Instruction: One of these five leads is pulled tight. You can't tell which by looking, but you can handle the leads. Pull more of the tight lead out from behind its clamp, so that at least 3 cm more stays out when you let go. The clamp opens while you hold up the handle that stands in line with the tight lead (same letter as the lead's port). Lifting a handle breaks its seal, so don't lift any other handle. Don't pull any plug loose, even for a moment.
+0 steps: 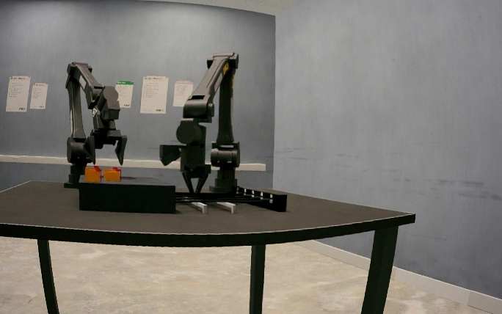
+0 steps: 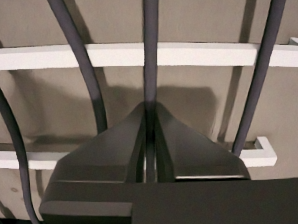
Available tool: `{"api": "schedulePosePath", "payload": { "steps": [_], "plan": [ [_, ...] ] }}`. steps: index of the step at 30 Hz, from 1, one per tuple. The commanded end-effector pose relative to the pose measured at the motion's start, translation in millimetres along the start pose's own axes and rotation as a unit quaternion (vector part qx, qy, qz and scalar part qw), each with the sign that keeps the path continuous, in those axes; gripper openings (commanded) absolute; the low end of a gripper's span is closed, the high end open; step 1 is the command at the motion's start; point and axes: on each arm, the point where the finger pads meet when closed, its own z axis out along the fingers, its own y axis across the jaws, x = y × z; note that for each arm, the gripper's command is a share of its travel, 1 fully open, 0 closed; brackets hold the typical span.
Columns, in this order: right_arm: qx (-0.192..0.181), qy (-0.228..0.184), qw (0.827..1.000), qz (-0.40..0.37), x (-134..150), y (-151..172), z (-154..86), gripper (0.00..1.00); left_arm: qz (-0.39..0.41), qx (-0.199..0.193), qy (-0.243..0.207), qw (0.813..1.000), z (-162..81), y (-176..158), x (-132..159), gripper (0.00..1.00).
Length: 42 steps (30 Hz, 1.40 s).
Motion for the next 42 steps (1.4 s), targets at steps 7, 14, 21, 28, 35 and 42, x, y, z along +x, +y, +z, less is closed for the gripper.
{"api": "schedulePosePath", "payload": {
  "steps": [7,14,21,28,35,42],
  "plan": [
    [0.002,-0.023,1.0,-0.008,-33.6,-2.6,-13.1,0.89,0.006,-0.013,-0.009,1.0,-6.5,5.4,-5.7,0.0],
    [0.006,0.02,0.989,-0.148,-42.6,-11.2,-10.7,0.35,0.001,-0.008,-0.005,1.0,-4.9,3.7,-3.0,0.0],
    [-0.015,0.098,0.95,-0.295,-46.2,-21.3,-6.2,0.35,0.001,-0.008,-0.005,1.0,-4.9,3.7,-3.0,0.0],
    [-0.046,0.151,0.904,-0.398,-45.1,-28.2,-3.7,0.35,0.001,-0.008,-0.005,1.0,-4.9,3.7,-3.0,0.0],
    [-0.103,0.207,0.832,-0.505,-44.2,-36.8,-2.3,0.35,0.001,-0.008,-0.005,1.0,-4.9,3.7,-3.0,0.0],
    [-0.166,0.231,0.775,-0.564,-14.3,-4.0,5.8,0.35,0.001,-0.008,-0.005,1.0,-4.9,3.7,-3.0,0.0]
  ]
}}
